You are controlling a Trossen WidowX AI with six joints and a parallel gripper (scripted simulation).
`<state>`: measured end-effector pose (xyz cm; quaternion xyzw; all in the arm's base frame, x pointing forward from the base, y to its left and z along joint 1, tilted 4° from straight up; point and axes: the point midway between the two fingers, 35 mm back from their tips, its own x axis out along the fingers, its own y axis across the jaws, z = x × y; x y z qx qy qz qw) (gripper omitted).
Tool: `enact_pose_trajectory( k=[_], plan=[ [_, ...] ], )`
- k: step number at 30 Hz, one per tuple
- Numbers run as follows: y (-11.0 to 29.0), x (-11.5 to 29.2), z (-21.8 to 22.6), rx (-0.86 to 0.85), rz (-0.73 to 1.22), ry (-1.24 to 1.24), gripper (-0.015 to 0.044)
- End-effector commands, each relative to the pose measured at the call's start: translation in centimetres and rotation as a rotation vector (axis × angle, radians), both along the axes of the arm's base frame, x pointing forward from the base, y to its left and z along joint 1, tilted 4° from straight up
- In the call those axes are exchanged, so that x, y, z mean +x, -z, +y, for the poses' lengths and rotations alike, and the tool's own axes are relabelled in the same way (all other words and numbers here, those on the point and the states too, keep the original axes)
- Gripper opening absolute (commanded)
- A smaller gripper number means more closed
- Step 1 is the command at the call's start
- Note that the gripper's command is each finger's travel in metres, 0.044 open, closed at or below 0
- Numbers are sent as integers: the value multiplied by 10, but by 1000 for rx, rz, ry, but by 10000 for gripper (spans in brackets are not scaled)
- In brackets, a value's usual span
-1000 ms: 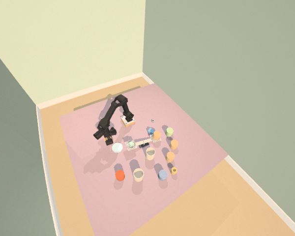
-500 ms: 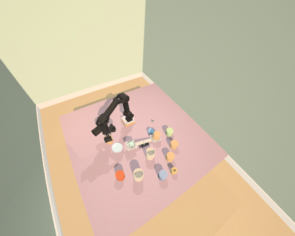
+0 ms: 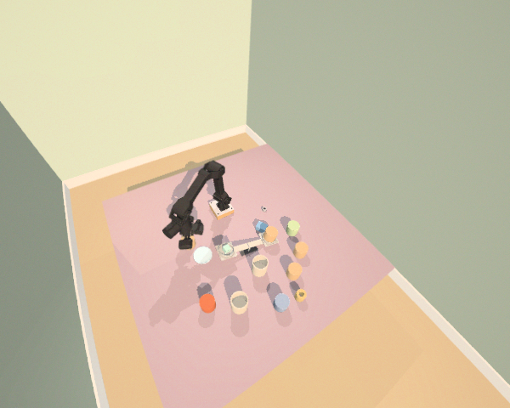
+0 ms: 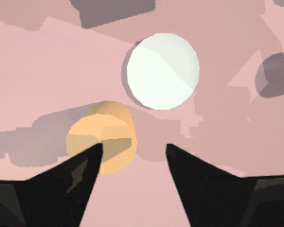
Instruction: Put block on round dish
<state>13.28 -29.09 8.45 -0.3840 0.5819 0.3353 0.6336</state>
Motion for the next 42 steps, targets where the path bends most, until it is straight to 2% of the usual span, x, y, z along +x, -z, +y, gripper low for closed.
enact_pose_trajectory(
  k=[1,42],
  plan=[
    [-5,10,3,10,-11,119,260],
    [-35,98,69,171,-10,1519,260]
  ],
)
